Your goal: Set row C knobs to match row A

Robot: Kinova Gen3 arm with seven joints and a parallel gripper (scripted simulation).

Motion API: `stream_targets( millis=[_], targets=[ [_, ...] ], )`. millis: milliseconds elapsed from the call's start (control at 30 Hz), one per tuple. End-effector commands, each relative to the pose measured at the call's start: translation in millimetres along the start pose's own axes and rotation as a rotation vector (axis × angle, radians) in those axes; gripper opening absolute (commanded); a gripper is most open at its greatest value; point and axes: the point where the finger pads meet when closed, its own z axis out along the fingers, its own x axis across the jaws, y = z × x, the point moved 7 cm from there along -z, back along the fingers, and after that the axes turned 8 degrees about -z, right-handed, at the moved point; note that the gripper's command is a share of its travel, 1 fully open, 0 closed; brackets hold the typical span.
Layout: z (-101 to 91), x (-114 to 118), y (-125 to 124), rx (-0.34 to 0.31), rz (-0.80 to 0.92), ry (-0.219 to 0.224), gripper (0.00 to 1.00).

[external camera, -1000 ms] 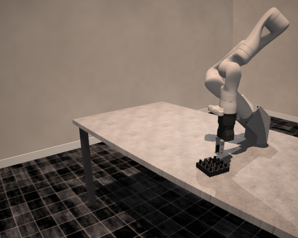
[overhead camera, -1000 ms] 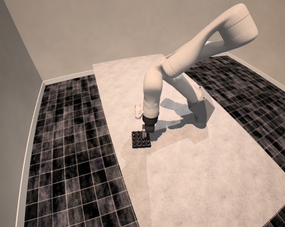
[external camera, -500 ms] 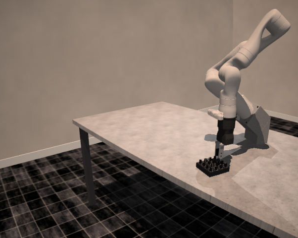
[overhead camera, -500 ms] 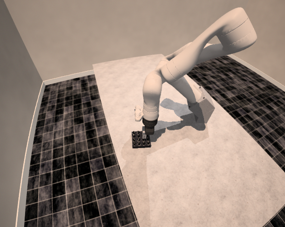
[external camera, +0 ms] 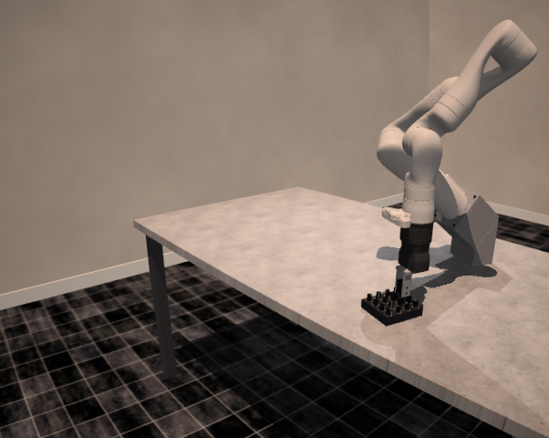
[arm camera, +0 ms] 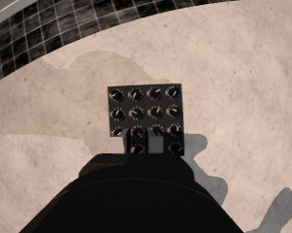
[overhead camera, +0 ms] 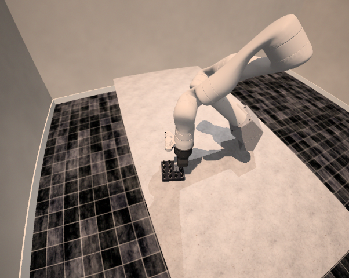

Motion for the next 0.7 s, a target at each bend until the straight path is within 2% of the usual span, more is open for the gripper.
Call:
stream_targets(
  millis=[0, 667],
  targets=[
    [3.8, 2.3, -0.8, 0.004, -0.007, 0.007, 0.46],
    [5.6, 1.6, -0.9, 0.004, -0.007, 0.005, 0.46]
  ],
)
